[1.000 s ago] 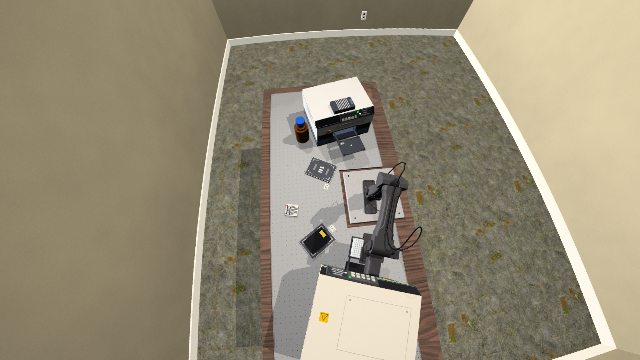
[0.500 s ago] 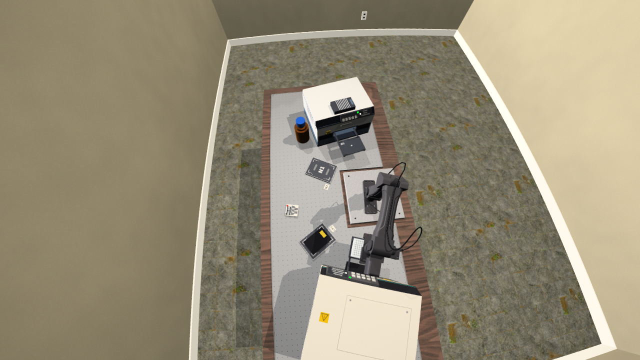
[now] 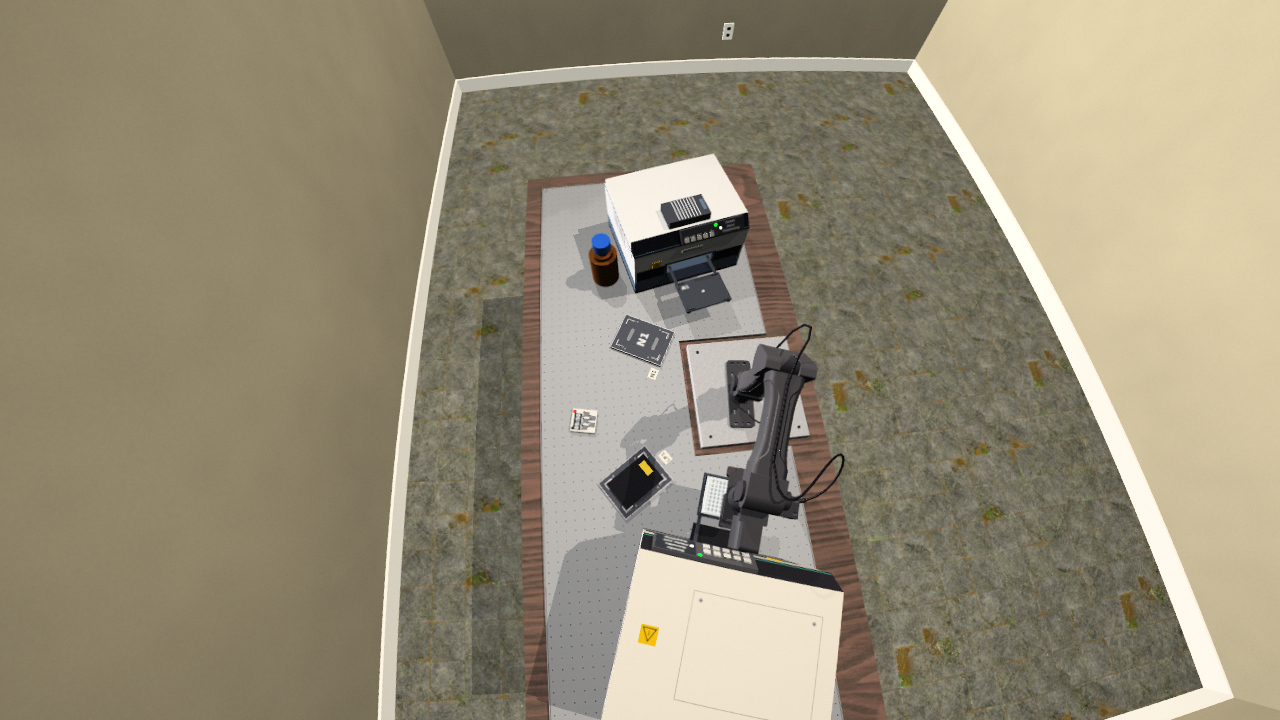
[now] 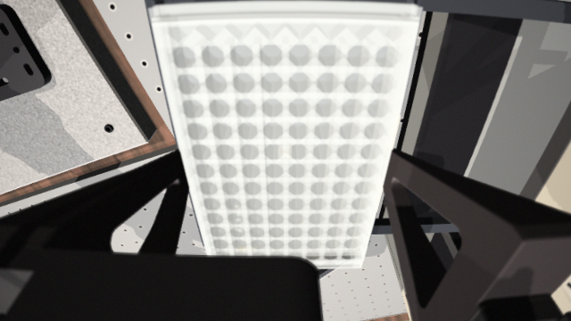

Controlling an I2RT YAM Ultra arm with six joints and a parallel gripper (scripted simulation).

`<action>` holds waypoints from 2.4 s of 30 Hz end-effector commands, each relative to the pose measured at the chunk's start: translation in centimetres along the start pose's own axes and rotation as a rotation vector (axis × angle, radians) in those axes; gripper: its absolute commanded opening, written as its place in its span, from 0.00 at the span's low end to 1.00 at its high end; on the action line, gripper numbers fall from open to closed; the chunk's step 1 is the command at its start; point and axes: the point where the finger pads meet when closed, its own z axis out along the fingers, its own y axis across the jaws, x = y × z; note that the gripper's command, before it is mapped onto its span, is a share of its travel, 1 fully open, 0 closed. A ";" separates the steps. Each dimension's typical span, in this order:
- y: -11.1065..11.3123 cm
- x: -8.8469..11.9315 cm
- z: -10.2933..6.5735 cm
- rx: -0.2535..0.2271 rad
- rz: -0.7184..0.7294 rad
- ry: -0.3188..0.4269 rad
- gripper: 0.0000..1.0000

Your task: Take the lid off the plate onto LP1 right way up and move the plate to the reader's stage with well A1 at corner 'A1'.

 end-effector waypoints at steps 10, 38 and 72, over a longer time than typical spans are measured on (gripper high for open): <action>0.2 -0.1 -0.1 0.020 0.009 -0.004 0.86; -0.1 0.0 0.4 0.017 0.002 -0.001 1.00; -0.2 -0.2 -1.5 0.031 0.005 -0.004 1.00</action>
